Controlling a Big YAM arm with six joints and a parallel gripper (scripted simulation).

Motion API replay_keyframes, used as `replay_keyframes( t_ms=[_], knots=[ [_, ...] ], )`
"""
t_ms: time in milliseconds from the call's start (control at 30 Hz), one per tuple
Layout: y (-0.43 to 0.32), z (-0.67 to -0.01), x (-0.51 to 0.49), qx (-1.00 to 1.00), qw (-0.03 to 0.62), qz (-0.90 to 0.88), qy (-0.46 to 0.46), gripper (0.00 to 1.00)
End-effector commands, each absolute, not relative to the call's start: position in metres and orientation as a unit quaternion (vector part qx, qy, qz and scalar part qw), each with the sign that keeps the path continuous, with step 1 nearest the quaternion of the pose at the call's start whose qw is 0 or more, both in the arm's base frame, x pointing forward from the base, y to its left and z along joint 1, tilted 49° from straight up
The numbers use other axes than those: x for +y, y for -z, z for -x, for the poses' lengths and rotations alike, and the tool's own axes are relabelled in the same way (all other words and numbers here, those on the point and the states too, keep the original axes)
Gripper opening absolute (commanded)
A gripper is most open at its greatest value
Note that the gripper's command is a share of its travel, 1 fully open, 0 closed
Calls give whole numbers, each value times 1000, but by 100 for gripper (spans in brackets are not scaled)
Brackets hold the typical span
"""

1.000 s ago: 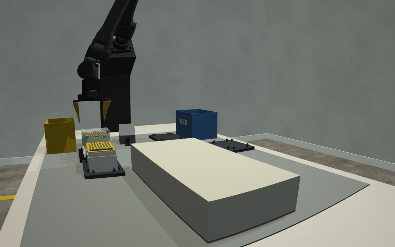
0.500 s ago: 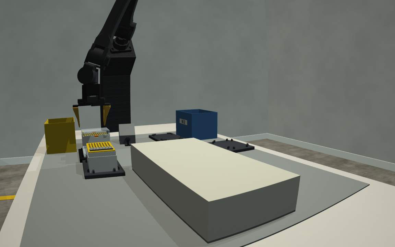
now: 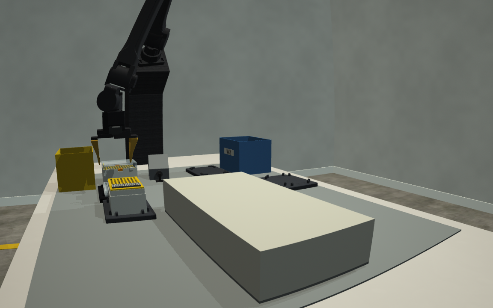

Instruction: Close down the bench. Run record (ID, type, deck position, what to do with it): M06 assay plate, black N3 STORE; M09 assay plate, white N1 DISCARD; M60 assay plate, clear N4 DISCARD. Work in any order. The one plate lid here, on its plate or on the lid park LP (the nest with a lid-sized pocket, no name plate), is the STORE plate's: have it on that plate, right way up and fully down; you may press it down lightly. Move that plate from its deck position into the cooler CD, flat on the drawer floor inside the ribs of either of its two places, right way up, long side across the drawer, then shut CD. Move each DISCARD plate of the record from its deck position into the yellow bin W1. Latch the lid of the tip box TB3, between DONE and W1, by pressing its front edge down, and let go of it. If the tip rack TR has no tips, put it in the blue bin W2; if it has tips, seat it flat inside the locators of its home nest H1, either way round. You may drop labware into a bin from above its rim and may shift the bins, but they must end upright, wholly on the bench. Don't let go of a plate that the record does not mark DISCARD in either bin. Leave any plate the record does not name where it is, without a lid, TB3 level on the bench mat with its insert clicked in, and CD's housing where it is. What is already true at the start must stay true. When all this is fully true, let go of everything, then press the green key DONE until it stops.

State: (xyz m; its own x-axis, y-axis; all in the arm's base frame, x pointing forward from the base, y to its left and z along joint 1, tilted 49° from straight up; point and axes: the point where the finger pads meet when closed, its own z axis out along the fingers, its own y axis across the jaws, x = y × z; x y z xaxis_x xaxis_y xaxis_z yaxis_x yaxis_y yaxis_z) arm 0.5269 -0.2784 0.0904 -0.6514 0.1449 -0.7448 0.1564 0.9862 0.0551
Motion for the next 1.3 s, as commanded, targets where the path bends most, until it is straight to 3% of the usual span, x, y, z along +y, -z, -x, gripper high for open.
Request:
replay_keyframes(
  t_ms=[0,1267],
  knots=[
    [-93,-540,-277,904,419,-82,8,100],
    [-61,-573,-279,905,418,-82,7,100]
  ],
)
